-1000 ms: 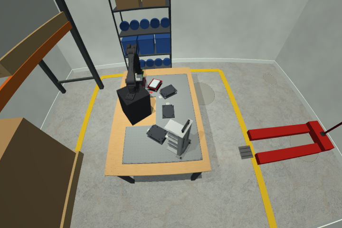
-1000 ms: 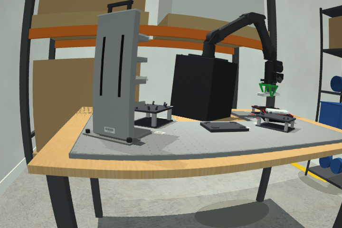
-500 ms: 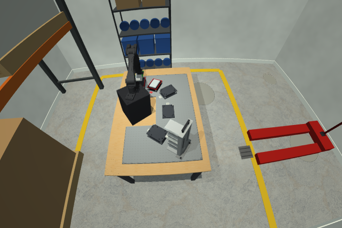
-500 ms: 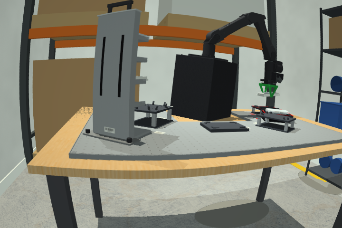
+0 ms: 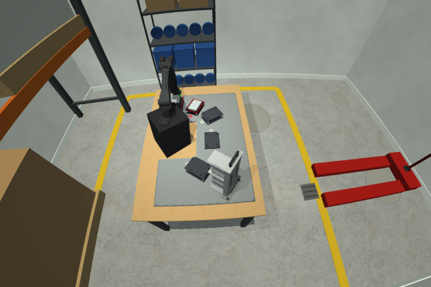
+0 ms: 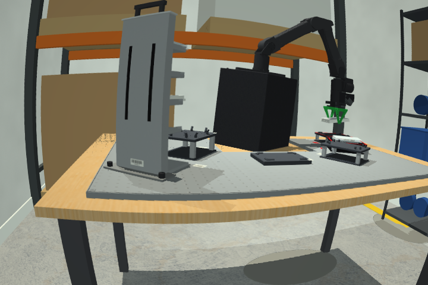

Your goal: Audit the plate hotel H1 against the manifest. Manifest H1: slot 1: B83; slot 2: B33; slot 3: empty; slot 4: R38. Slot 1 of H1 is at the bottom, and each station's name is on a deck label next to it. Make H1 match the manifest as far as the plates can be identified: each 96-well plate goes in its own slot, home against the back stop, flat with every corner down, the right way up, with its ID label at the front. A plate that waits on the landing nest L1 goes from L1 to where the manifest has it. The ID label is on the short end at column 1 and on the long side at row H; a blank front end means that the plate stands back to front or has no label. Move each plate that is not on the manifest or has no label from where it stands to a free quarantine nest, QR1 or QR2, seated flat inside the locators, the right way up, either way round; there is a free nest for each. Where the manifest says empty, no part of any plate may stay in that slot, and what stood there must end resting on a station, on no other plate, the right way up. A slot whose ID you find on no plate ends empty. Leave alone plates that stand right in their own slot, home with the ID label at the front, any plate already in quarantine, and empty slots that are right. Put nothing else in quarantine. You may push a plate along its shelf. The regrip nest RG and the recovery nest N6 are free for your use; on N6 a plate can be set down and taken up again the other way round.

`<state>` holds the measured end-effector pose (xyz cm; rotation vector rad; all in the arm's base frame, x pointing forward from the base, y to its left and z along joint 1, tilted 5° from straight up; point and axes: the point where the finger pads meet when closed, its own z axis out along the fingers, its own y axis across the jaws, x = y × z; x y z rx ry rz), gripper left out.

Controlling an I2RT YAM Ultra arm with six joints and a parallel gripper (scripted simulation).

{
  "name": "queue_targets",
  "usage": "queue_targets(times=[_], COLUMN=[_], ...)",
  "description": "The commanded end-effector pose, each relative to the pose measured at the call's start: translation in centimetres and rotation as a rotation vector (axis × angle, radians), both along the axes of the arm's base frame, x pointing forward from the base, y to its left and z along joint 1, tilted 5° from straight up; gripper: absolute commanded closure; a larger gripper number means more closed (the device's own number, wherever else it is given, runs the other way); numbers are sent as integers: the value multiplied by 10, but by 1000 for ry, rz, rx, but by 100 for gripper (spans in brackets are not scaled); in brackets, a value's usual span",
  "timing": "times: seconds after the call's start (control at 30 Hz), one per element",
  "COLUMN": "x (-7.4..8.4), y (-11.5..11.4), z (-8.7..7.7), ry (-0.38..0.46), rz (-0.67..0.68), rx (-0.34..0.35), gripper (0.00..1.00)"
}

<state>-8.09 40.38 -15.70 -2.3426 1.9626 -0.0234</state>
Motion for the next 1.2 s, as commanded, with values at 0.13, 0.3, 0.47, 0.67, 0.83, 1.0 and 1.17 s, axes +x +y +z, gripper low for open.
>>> queue_targets(times=[0.13, 0.3, 0.47, 0.67, 0.83, 1.0, 1.17], x=[2, 1, -1, -1, 0, 1, -1], y=[9, 17, 15, 18, 21, 18, 20], z=[0, 3, -5, -5, -4, -14, -13], ry=[7, 12, 10, 12, 14, 11, 12], rz=[-4, -6, 0, -2, -4, -4, -1], rx=[28, 49, 41, 47, 56, 43, 48], gripper=[14, 14, 14, 14, 14, 14, 14])
